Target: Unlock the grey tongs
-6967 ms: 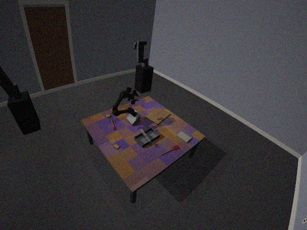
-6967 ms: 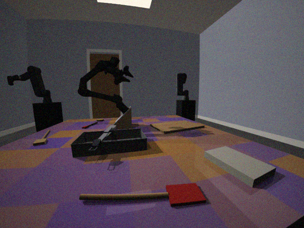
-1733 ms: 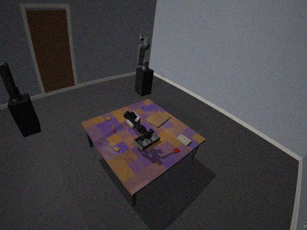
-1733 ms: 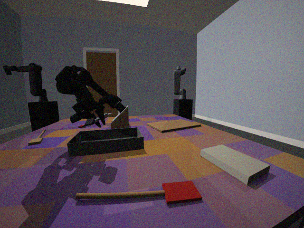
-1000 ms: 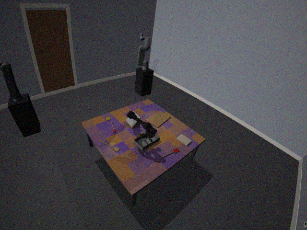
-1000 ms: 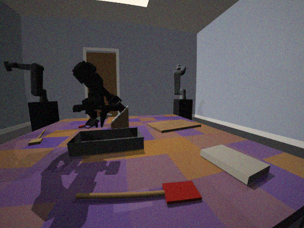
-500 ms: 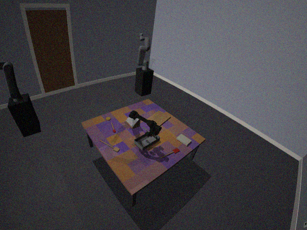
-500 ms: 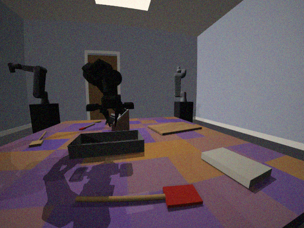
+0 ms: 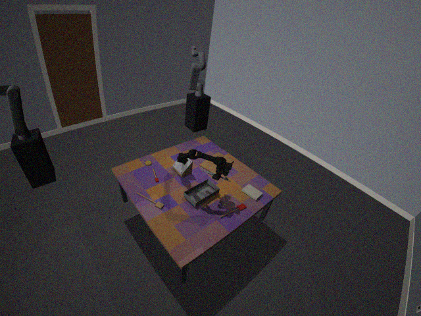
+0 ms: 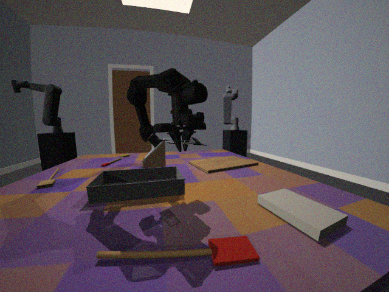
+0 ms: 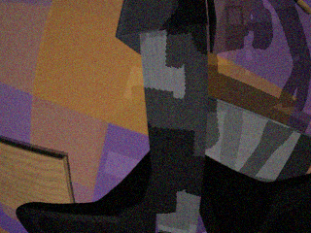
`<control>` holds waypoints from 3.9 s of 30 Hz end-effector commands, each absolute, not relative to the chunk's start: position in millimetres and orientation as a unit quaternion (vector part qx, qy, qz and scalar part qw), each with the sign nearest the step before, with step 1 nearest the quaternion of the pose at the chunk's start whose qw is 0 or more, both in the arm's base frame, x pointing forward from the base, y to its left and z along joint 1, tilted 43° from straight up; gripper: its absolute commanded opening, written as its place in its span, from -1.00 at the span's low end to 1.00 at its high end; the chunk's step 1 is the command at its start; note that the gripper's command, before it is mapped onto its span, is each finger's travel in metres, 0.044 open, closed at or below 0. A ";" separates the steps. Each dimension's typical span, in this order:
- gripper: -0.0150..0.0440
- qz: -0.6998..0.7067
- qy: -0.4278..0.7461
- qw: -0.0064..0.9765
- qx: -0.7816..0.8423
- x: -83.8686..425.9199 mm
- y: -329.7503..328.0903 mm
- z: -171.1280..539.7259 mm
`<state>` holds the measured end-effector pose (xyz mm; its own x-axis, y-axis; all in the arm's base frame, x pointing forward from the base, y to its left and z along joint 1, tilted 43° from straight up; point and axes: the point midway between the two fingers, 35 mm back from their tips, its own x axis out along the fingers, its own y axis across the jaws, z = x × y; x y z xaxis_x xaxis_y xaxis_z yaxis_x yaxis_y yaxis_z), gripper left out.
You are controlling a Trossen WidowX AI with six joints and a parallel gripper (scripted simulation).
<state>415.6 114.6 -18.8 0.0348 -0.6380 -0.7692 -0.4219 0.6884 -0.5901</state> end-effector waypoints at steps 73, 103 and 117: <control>-1.00 0.421 0.591 0.260 -0.637 94.6 351.5 -210.5; -1.00 0.547 0.536 0.390 -0.512 102.0 368.3 -212.3; -1.00 0.600 0.489 0.442 -0.453 104.1 369.7 -198.7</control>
<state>103.4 365.7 -205.3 -0.1958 0.0398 -0.9798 -0.9742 -0.1224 0.1897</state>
